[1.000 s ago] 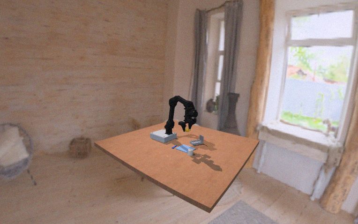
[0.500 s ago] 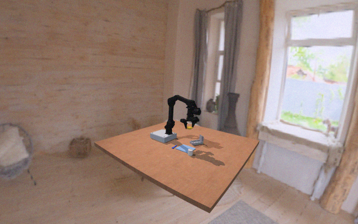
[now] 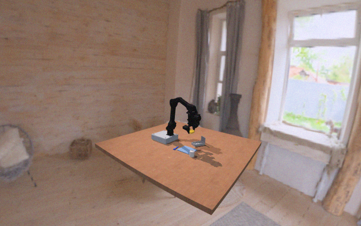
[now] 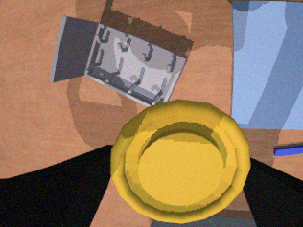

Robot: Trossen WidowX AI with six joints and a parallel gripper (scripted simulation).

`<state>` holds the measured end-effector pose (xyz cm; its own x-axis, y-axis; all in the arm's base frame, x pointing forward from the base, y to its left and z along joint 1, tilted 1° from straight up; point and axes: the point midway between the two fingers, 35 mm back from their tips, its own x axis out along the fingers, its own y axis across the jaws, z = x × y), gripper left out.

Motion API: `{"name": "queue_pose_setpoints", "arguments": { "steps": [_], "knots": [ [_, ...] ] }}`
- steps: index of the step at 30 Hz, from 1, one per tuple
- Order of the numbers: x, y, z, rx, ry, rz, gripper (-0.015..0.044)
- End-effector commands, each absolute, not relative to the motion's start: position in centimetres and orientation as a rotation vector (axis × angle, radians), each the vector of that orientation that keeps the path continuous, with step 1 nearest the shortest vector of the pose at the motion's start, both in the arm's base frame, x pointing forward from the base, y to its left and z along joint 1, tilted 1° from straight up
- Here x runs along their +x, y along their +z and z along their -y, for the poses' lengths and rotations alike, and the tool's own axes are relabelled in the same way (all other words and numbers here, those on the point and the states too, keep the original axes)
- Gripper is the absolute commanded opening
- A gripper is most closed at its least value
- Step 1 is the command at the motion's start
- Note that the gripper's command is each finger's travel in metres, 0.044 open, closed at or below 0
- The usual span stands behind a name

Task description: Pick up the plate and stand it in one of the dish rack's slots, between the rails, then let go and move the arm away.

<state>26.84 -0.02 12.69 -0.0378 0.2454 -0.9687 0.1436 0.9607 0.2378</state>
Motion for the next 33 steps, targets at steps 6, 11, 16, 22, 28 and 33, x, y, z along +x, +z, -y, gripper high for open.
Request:
{"name": "queue_pose_setpoints", "arguments": {
  "steps": [6, 11, 16, 22, 28, 33],
  "knots": [
    [26.8, 10.7, -0.5, 0.284, 0.339, -1.598, 0.0],
    [26.7, 9.7, -0.8, 0.272, 0.485, -1.556, 0.0],
    [26.7, 8.9, -1.0, 0.261, 0.623, -1.494, 0.0],
    [26.6, 8.0, -1.2, 0.248, 0.774, -1.395, 0.0],
    [26.6, 7.2, -1.4, 0.233, 0.904, -1.273, 0.0],
    [26.5, 6.7, -1.5, 0.216, 0.994, -1.156, 0.0]
  ]
}}
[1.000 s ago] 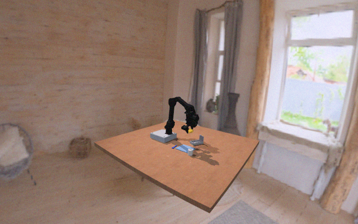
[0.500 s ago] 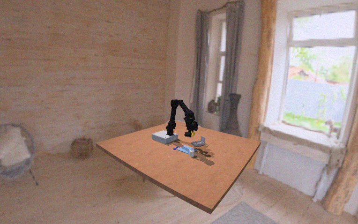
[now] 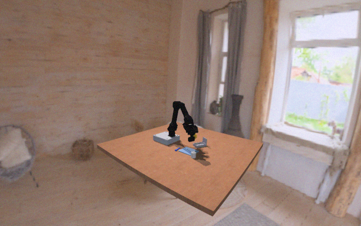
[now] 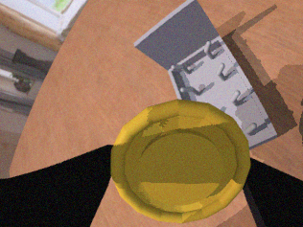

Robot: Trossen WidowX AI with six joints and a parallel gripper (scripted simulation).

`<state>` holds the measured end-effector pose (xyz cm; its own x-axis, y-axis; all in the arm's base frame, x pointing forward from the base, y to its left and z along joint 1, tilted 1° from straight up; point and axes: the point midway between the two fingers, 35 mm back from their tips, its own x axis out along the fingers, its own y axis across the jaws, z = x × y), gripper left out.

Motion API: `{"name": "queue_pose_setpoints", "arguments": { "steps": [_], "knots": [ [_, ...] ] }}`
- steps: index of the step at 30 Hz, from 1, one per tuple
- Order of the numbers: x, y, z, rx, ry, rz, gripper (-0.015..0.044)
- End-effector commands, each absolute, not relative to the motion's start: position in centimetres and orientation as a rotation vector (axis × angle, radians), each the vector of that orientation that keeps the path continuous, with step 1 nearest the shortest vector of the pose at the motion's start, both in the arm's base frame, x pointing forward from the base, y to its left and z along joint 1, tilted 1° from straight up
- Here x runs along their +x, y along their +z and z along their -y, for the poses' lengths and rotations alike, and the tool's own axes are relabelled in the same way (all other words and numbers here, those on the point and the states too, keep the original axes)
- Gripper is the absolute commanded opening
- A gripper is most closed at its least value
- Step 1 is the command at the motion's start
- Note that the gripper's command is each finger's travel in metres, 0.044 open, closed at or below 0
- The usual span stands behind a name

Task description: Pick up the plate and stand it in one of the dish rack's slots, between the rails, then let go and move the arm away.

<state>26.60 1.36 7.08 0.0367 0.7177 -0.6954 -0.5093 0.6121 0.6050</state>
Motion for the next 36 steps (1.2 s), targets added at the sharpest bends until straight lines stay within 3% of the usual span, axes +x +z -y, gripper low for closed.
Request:
{"name": "queue_pose_setpoints", "arguments": {
  "steps": [1, 18, 36],
  "knots": [
    [26.5, 6.6, -1.5, 0.212, 1.01, -1.131, 0.0],
    [26.5, 5.6, -1.3, 0.113, 1.165, -0.664, 0.0],
    [26.3, 5.4, -0.1, -0.074, 1.086, -0.172, 0.0]
  ]
}}
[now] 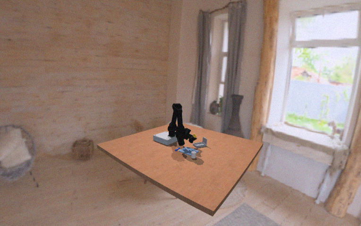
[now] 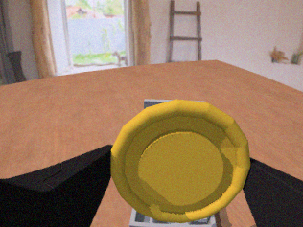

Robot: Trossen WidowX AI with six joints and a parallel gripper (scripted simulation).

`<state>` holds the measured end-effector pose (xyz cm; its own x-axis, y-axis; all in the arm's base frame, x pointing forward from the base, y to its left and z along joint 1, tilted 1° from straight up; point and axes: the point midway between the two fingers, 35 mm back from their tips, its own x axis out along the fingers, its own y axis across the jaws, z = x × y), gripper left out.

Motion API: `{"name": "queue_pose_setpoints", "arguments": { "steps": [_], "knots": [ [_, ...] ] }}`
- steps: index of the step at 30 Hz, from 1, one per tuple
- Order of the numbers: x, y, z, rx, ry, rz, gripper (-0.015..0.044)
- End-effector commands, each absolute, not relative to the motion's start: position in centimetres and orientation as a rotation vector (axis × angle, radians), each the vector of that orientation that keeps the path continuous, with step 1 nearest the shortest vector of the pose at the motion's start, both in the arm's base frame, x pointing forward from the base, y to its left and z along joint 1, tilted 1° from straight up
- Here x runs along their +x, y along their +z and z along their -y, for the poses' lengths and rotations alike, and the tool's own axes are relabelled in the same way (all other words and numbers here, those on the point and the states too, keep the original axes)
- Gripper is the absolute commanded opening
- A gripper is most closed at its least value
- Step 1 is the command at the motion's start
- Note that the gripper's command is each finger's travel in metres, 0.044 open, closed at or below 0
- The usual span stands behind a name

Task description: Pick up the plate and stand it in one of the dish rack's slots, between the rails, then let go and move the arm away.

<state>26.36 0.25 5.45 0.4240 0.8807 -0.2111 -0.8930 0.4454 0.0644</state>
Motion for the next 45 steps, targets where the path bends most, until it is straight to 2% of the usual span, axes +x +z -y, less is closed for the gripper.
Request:
{"name": "queue_pose_setpoints", "arguments": {
  "steps": [1, 45],
  "knots": [
    [26.3, 5.4, -0.1, -0.08, 1.081, -0.159, 0.0],
    [28.1, 2.2, -3.1, -0.105, 1.083, -0.172, 0.0]
  ]
}}
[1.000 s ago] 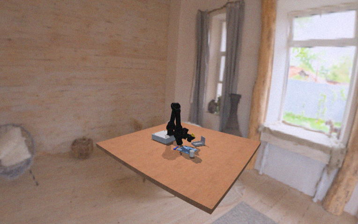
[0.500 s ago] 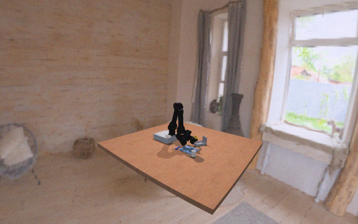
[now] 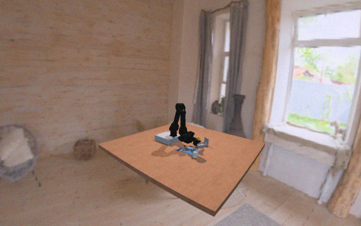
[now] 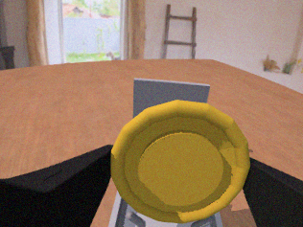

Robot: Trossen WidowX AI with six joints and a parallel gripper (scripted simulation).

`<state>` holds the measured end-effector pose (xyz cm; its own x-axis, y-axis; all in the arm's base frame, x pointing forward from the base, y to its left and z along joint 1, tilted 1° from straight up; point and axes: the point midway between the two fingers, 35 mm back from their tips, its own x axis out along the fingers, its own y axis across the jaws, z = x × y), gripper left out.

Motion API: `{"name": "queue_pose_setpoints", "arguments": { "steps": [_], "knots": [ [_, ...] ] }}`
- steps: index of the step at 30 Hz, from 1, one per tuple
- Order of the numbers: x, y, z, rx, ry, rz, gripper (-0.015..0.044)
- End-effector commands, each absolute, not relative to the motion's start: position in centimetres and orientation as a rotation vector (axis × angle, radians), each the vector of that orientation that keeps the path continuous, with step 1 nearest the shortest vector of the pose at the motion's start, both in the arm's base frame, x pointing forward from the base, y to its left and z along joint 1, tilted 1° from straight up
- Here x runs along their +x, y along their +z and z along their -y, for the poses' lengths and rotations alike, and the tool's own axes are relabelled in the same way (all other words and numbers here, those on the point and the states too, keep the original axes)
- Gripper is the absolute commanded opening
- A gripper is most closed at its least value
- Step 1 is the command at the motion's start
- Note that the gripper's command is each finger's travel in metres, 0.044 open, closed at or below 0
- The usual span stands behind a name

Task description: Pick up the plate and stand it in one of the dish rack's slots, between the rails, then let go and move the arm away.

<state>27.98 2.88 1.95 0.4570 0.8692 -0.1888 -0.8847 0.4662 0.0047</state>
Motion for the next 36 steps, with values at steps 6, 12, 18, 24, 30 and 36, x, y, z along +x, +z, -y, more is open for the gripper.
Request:
{"name": "queue_pose_setpoints", "arguments": {
  "steps": [6, 12, 18, 24, 30, 36],
  "knots": [
    [28.4, 2.3, -3.8, -0.1, 1.083, -0.175, 0.0],
    [28.6, 2.3, -4.3, -0.094, 1.084, -0.174, 0.0],
    [28.6, 0.2, -4.3, -0.092, 1.086, -0.174, 0.0],
    [28.6, 0.6, -4.3, -0.095, 1.087, -0.17, 0.0],
    [28.6, 0.6, -4.3, -0.095, 1.087, -0.17, 0.0],
    [28.5, 0.4, -4.3, -0.091, 1.087, -0.173, 0.0105]
  ]
}}
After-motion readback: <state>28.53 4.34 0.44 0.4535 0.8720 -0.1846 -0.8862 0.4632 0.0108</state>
